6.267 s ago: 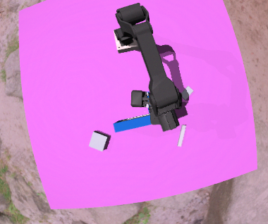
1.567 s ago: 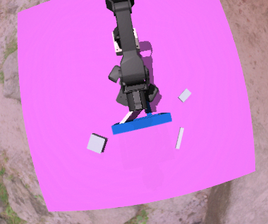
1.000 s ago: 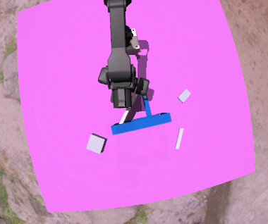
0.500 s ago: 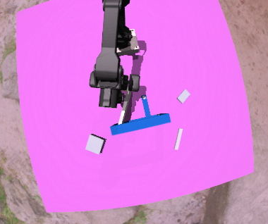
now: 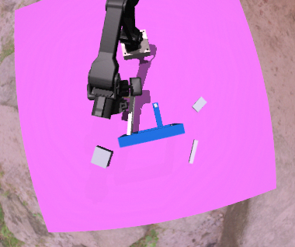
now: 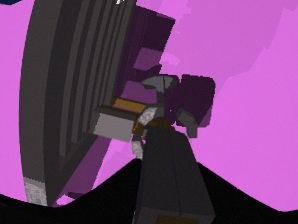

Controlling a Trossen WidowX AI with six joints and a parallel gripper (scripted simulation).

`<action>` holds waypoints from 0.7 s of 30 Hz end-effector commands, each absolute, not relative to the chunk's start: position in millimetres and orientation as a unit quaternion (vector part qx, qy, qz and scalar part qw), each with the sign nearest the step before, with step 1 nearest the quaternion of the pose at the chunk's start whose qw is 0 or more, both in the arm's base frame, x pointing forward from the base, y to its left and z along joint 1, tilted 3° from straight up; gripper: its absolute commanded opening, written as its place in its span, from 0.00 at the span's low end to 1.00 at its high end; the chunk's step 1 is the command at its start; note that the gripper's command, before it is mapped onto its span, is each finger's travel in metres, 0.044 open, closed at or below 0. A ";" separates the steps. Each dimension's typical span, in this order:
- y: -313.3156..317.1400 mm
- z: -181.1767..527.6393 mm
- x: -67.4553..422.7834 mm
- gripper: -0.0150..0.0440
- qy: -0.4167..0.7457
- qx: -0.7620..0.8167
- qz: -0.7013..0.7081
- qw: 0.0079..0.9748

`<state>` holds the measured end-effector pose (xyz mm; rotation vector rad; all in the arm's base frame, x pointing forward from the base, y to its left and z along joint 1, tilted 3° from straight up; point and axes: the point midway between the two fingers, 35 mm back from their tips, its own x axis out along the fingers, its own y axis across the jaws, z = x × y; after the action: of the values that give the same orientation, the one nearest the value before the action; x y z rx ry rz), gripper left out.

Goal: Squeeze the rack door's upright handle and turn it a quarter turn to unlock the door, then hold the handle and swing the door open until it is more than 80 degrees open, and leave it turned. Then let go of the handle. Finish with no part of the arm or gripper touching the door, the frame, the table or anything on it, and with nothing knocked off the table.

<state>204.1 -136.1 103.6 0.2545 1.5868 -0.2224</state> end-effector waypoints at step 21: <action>-183.4 102.5 203.1 0.29 0.718 0.004 0.008 0.696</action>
<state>202.5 -180.3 103.1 0.0349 1.5962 -0.0038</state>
